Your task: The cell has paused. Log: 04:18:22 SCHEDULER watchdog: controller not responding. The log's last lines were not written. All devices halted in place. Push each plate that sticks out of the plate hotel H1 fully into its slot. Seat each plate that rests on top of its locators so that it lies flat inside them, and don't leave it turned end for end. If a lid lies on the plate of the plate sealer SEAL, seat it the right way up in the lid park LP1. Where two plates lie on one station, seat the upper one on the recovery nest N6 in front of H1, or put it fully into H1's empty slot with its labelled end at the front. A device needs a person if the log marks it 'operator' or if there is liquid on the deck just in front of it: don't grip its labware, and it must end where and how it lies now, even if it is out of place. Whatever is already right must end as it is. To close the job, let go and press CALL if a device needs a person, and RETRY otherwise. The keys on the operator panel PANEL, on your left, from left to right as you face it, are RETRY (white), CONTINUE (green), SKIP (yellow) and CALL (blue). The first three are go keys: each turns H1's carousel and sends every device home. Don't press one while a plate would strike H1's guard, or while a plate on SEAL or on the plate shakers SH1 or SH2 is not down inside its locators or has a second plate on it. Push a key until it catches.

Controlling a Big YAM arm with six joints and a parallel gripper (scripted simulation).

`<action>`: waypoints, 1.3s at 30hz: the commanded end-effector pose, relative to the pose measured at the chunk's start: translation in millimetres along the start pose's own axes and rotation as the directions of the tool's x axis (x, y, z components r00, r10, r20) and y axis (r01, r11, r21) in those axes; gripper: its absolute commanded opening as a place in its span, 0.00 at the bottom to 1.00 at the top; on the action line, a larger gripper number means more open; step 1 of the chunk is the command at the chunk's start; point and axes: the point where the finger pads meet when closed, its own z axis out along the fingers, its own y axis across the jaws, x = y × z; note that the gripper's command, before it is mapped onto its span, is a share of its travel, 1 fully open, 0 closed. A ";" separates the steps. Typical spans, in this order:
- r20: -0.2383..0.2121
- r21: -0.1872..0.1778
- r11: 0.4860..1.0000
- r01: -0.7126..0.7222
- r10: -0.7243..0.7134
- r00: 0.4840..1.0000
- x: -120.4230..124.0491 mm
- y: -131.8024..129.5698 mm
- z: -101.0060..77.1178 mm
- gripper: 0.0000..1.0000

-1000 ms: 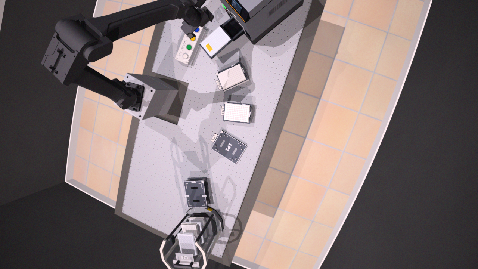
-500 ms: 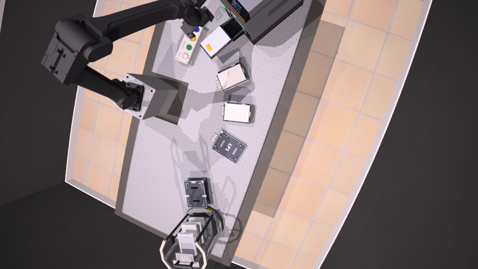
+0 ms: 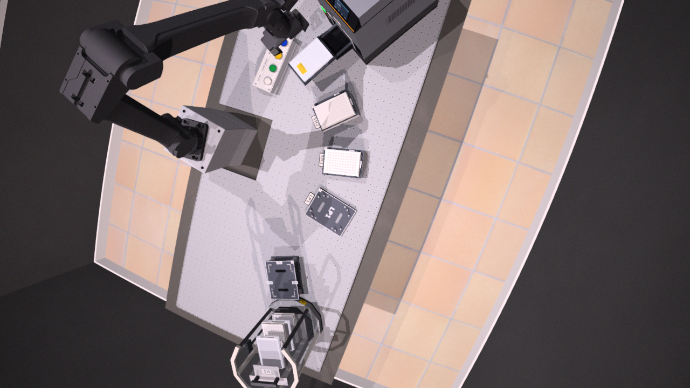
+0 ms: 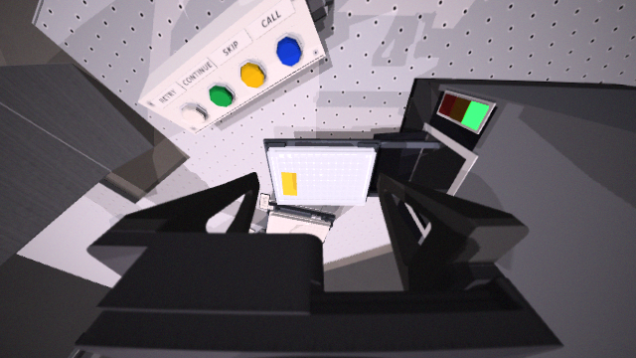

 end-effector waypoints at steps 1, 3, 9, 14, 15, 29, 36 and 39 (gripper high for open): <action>0.008 0.039 0.999 -0.003 0.002 1.000 -0.8 -14.1 -12.2 1.00; 0.008 0.039 0.999 -0.003 0.002 1.000 -0.8 -14.1 -12.2 1.00; 0.008 0.039 0.999 -0.003 0.002 1.000 -0.8 -14.1 -12.2 1.00; 0.012 0.052 0.999 0.006 -0.006 1.000 -5.7 -16.3 -33.1 1.00; 0.013 0.059 0.998 0.001 -0.002 1.000 -6.0 -19.6 -37.6 1.00; 0.016 0.072 0.997 -0.007 0.005 1.000 -6.3 -24.9 -74.4 1.00; 0.017 0.074 0.997 -0.007 0.006 1.000 -6.1 -24.4 -94.1 1.00; 0.017 0.074 0.997 -0.007 0.006 1.000 -6.0 -24.2 -102.5 1.00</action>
